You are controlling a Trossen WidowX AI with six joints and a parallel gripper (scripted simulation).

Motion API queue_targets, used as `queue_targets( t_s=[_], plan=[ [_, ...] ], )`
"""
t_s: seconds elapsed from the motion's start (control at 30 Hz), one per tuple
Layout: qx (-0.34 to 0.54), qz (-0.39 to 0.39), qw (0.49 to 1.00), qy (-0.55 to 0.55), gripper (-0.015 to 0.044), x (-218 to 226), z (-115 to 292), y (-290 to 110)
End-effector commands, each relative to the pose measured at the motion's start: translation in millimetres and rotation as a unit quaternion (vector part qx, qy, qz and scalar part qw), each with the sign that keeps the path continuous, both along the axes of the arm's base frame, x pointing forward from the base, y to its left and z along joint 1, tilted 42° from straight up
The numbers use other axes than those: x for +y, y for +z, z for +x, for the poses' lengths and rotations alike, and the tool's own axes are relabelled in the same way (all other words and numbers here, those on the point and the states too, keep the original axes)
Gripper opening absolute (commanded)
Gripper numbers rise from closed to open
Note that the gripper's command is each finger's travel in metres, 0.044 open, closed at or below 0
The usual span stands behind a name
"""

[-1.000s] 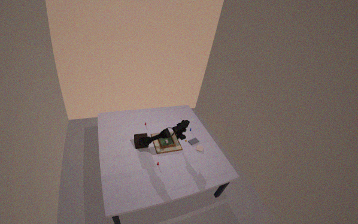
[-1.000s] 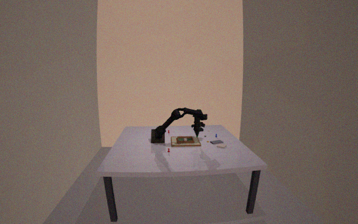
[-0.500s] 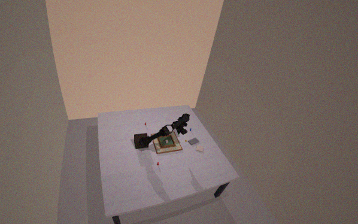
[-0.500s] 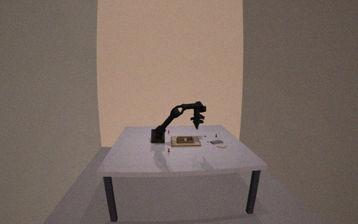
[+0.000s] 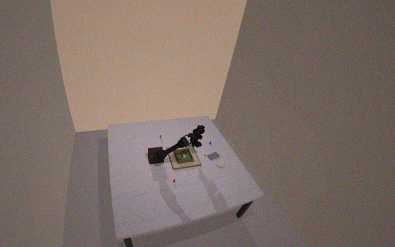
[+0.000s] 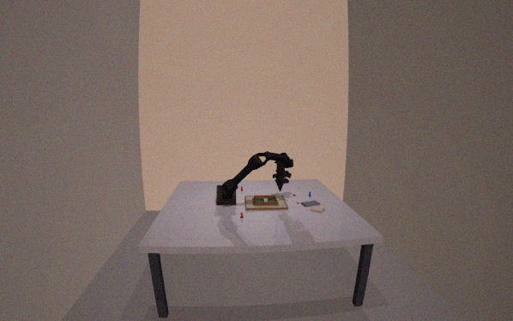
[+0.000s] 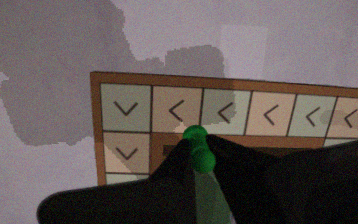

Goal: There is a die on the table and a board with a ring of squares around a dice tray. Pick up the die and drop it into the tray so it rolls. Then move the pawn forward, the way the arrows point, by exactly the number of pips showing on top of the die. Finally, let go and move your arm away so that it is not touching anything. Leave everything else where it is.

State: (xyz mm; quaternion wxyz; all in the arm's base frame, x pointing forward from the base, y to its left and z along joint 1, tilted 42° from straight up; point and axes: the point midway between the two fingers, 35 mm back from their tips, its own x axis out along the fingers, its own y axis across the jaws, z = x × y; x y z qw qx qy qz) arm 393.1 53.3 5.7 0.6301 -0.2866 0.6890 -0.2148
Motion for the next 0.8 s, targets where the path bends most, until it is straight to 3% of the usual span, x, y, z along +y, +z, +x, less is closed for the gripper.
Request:
queue_targets(
  t_s=[0.0, 0.77],
  plan=[
    [-0.006, 0.001, 1.0, -0.007, 0.0, 1, 0, -13],
    [-0.006, 0.0, 1.0, -0.007, 0.0, -30, -2, -48]
  ],
)
